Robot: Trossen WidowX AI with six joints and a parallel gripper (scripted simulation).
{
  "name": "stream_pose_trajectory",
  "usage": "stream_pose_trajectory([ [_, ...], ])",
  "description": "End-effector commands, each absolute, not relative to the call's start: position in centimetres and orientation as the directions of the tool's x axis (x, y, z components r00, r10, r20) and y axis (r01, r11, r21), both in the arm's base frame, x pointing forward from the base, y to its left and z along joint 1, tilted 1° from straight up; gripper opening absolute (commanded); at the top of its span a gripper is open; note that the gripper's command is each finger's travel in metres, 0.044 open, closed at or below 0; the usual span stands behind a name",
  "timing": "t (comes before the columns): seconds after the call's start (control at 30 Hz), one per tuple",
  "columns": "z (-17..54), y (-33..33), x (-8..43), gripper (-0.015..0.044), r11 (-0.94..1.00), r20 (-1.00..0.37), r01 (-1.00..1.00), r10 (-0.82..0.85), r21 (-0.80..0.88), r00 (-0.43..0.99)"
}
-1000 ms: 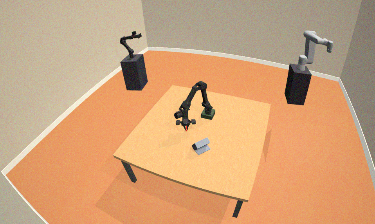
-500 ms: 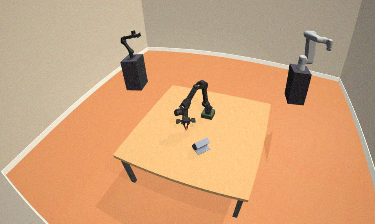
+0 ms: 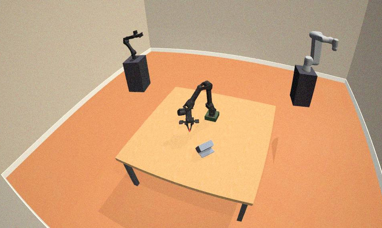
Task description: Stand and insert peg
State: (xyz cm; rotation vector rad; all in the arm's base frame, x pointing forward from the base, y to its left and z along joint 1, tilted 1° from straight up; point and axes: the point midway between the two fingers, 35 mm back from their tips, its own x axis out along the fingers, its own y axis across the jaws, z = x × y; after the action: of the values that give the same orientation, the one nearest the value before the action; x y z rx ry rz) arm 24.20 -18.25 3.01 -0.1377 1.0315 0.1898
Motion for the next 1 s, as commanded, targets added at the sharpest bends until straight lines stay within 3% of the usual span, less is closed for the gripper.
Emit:
stream_pose_trajectory([
  [0.0, 3.2, -18.2, 24.0, 0.0049, 0.974, -0.842, -0.226, 0.100, -0.026, 0.530],
  [0.97, 3.8, -18.6, 22.2, 0.0049, 0.974, -0.684, -0.226, 0.147, -0.026, 0.714],
])
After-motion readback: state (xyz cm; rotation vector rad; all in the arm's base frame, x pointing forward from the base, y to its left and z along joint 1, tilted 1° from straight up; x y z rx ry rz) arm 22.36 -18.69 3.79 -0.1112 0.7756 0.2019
